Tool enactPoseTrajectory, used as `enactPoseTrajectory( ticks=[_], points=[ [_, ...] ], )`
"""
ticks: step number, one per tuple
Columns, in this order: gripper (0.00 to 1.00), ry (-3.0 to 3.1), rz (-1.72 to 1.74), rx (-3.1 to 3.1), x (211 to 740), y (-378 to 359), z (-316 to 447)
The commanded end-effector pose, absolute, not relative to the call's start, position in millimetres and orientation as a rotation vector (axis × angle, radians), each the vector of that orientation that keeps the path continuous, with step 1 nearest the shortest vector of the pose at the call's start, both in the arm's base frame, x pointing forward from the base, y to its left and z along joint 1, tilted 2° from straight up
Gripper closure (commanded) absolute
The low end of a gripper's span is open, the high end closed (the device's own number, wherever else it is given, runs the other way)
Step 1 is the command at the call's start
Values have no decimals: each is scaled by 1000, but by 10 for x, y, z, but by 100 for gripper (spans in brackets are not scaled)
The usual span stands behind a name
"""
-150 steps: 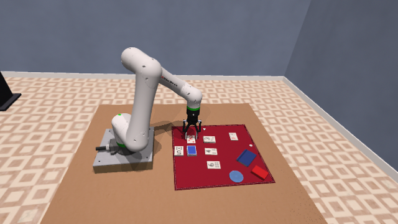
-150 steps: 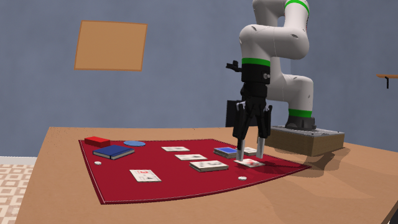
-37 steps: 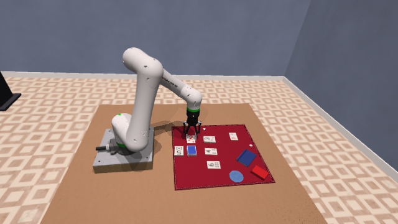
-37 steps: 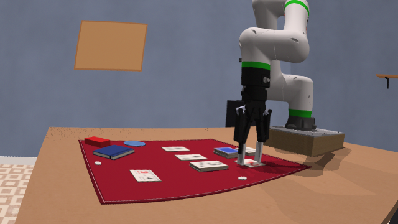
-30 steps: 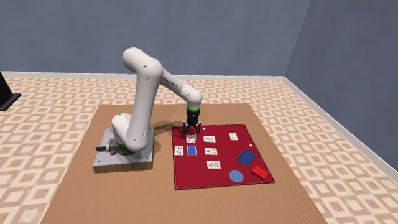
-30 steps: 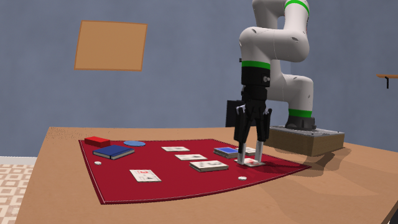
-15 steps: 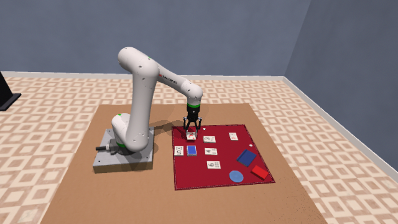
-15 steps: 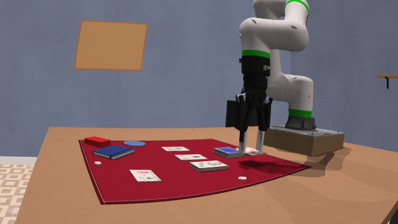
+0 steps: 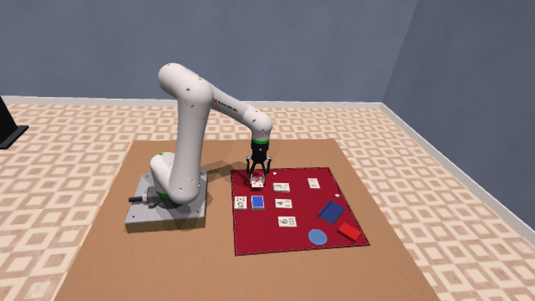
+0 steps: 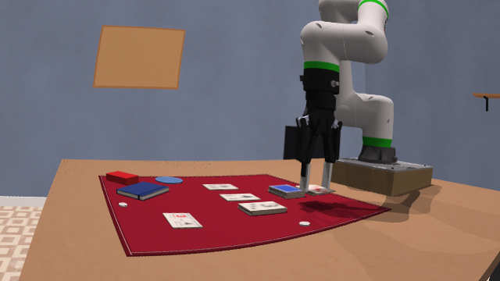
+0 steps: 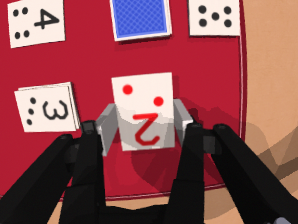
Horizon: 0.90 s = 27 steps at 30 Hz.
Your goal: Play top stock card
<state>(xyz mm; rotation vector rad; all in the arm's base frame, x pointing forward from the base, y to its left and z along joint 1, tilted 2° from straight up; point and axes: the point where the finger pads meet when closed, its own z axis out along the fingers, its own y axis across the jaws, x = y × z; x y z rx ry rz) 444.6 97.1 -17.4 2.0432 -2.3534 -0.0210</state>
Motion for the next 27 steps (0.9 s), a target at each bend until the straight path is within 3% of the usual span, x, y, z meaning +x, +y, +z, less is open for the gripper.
enactPoseTrajectory(
  ticks=[1,18,27],
  points=[
    [59,-2354,-20,2043,4449,971,-172],
    [59,-2097,-25,2308,4667,936,-162],
    [59,-1647,-31,2652,5003,882,-145]
  ],
)
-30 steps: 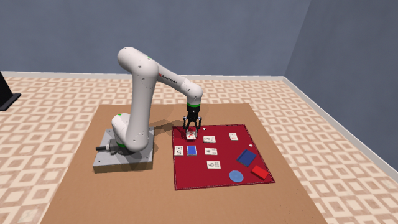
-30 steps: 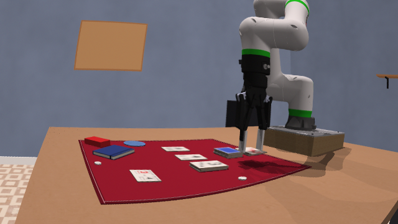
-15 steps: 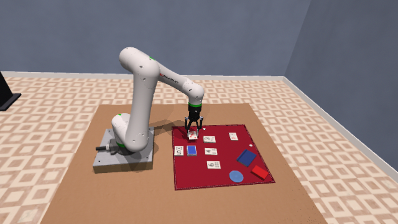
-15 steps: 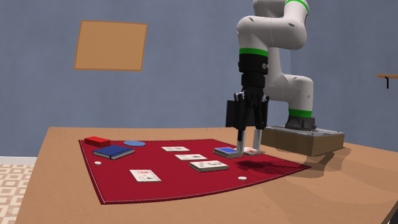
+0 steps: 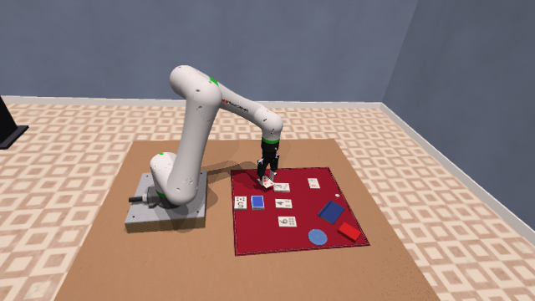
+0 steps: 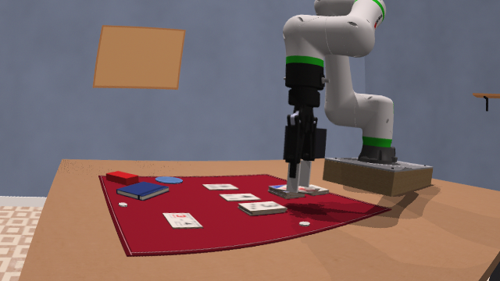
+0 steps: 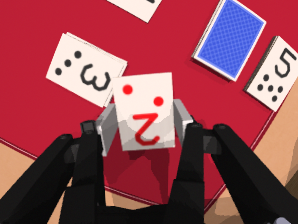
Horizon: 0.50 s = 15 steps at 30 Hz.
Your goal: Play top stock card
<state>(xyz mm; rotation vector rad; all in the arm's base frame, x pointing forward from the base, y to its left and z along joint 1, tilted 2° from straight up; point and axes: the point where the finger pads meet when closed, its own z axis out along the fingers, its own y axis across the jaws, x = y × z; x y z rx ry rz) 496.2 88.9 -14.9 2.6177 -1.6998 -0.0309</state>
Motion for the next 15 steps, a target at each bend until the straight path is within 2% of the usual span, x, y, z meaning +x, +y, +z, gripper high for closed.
enactPoseTrajectory(
  ticks=[1,15],
  points=[
    [59,-1585,-32,2690,5046,875,-143],
    [59,-802,-39,3024,5550,794,-118]
  ],
)
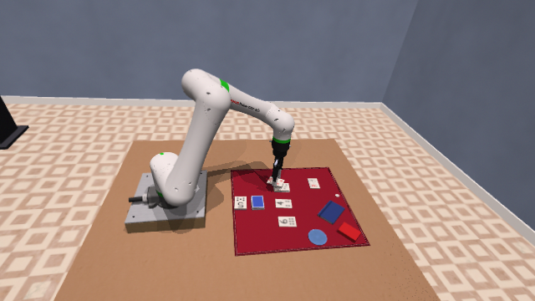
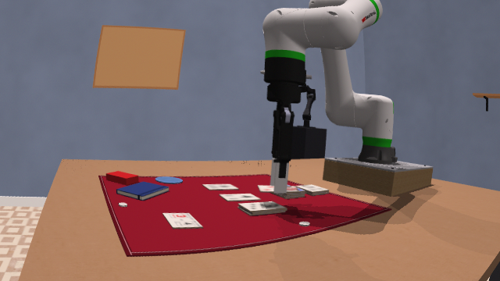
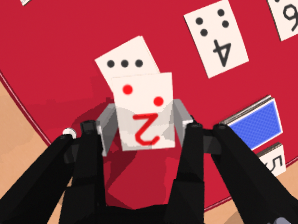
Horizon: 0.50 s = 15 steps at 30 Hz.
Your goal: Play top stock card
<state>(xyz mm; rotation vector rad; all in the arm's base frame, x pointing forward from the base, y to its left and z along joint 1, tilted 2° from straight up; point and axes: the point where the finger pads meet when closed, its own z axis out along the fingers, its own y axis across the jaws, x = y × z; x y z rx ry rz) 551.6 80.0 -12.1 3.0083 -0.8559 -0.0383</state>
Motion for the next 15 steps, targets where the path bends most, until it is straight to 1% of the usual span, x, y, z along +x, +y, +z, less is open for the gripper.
enactPoseTrajectory(
  ticks=[1,8,15],
  points=[
    [59,-744,-39,3039,5585,789,-116],
    [59,-422,-41,3103,5779,758,-106],
    [59,-299,-41,3118,5852,746,-103]
  ],
)
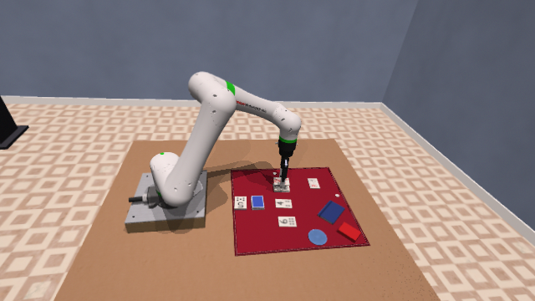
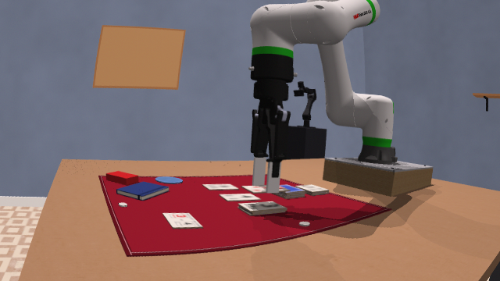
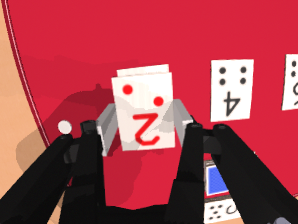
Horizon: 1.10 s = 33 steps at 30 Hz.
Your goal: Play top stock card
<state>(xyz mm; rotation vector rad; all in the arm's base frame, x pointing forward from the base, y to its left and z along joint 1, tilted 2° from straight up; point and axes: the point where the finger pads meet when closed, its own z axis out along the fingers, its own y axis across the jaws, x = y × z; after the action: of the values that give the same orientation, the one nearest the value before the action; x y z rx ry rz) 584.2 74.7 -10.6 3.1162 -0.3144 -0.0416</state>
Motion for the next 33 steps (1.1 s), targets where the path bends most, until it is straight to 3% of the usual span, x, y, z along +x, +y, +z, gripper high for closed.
enactPoseTrajectory(
  ticks=[1,33],
  points=[
    [59,-284,-41,3120,5861,745,-102],
    [59,-253,-42,3123,5877,741,-184]
  ],
)
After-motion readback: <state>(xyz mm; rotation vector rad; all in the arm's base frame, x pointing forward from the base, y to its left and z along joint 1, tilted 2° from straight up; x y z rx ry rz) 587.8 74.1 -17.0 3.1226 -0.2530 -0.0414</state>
